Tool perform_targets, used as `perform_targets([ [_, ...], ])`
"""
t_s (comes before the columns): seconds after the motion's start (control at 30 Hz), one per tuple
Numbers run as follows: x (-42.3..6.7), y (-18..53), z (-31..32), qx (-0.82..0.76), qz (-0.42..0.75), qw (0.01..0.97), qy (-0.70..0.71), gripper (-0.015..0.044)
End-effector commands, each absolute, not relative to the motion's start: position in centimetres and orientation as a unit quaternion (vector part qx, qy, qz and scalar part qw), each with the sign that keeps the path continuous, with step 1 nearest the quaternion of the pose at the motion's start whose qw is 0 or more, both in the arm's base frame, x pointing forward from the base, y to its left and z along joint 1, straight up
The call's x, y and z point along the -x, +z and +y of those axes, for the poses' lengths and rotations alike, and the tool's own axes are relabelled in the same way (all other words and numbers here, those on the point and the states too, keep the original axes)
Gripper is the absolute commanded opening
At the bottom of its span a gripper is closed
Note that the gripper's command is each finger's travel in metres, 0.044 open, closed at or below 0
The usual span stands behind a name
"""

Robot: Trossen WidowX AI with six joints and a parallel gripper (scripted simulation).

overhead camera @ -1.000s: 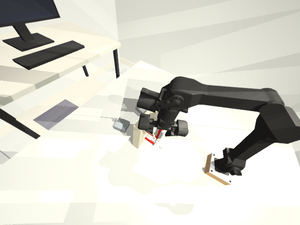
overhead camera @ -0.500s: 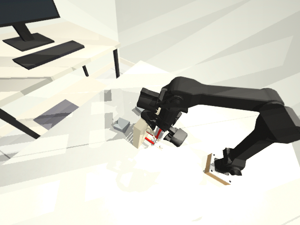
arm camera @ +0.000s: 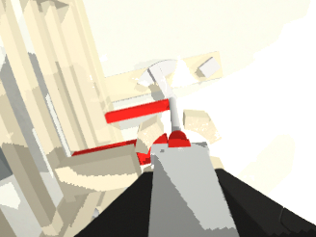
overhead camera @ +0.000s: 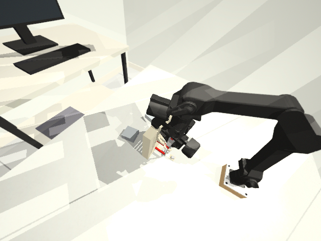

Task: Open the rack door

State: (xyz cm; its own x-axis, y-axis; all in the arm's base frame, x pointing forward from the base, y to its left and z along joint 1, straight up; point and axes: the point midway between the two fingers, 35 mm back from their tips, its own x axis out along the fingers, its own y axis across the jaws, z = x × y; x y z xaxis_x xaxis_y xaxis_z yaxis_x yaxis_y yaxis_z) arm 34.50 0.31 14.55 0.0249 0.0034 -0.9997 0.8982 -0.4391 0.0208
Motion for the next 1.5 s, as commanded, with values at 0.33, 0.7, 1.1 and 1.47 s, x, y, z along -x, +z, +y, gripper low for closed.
perform_targets([
  [0.33, -34.4, 14.5, 0.3, -0.602, 0.379, 0.387, -0.587, 0.0009],
  [0.7, -33.6, 14.5, 0.1, -0.553, 0.444, 0.454, -0.539, 0.0009],
  [1.1, -32.2, 14.5, -0.4, -0.494, 0.506, 0.517, -0.482, 0.0009],
  [1.47, -30.4, 14.4, -1.3, -0.439, 0.552, 0.564, -0.429, 0.0009],
])
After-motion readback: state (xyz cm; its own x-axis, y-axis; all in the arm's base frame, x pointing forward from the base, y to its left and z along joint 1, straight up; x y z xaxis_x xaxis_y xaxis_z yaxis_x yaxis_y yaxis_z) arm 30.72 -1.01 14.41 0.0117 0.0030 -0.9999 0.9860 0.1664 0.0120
